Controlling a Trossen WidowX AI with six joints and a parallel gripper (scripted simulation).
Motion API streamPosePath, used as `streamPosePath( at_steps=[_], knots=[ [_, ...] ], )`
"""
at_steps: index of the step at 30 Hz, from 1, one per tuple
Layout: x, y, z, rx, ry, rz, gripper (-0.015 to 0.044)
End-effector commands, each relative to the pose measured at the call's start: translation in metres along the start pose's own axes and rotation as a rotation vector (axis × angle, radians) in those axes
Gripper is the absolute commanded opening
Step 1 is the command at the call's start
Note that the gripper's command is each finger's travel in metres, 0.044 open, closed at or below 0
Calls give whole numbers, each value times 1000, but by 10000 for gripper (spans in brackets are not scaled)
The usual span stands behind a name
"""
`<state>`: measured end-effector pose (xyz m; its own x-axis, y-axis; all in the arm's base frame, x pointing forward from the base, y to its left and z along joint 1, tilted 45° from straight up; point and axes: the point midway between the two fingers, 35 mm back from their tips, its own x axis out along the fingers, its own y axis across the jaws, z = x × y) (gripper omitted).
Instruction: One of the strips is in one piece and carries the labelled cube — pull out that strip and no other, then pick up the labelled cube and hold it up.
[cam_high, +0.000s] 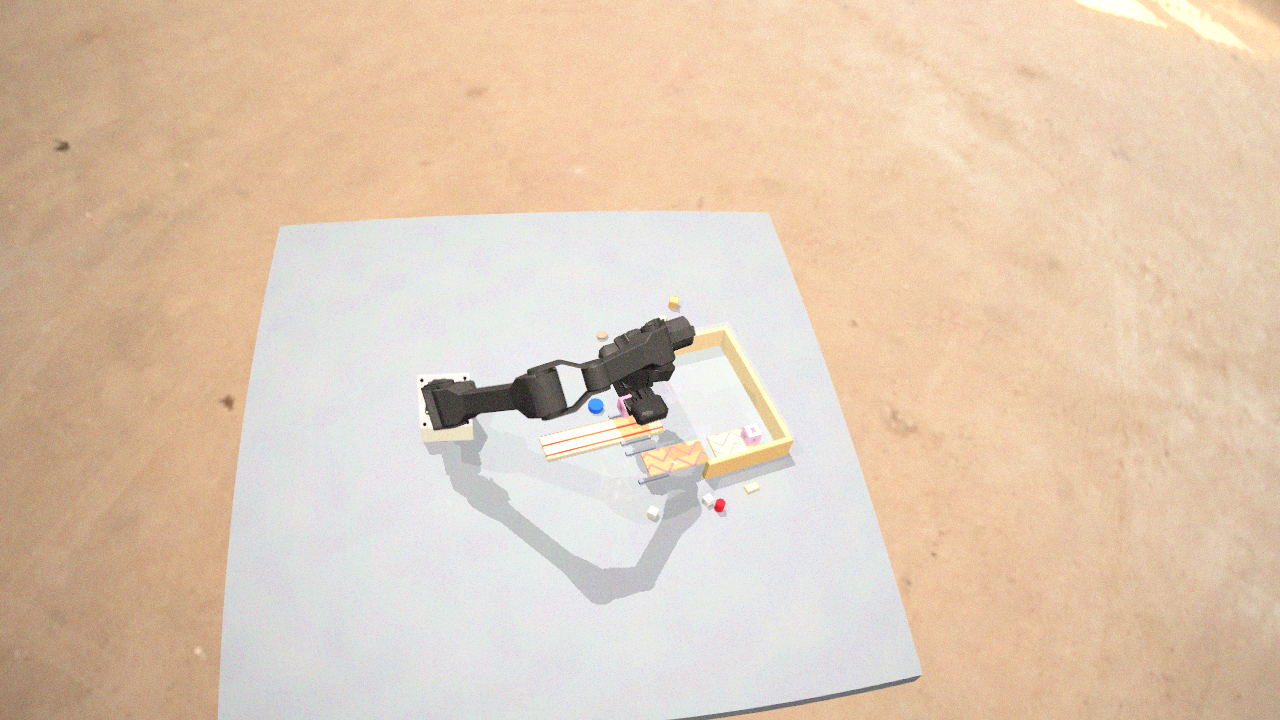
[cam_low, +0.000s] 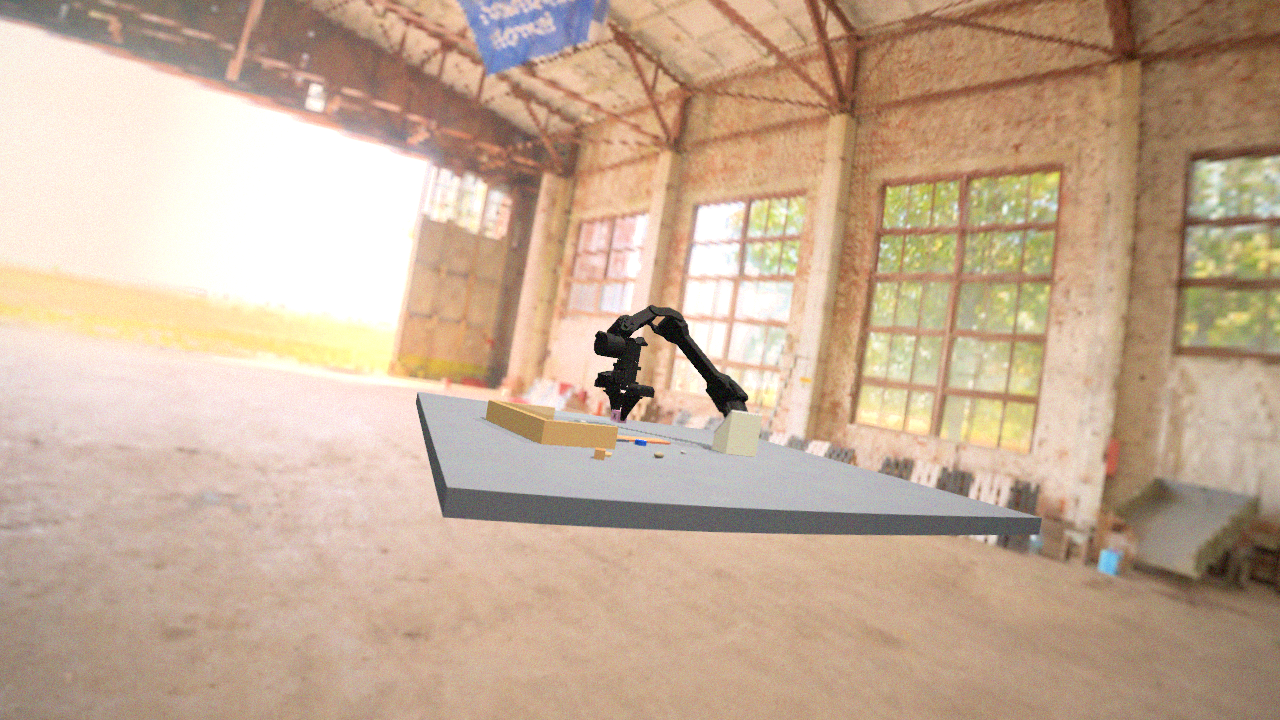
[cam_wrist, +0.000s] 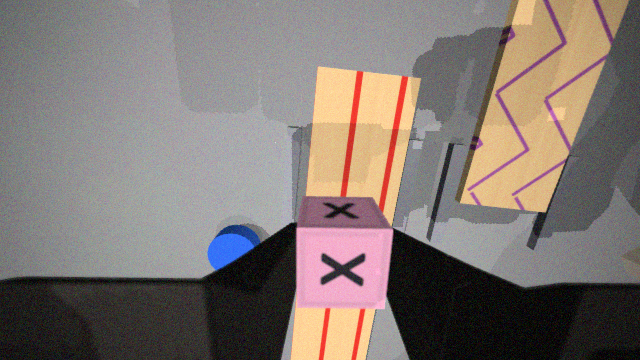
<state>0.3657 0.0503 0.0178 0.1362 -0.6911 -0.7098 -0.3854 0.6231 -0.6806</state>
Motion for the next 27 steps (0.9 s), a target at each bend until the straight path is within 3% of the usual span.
streamPosePath(
  at_steps=[1, 19, 27],
  knots=[
    [-2, 5, -12, 3, 0, 5, 0],
    [-2, 23, -63, 1, 2, 6, 0],
    [-37, 23, -62, 1, 2, 7, 0]
  ],
)
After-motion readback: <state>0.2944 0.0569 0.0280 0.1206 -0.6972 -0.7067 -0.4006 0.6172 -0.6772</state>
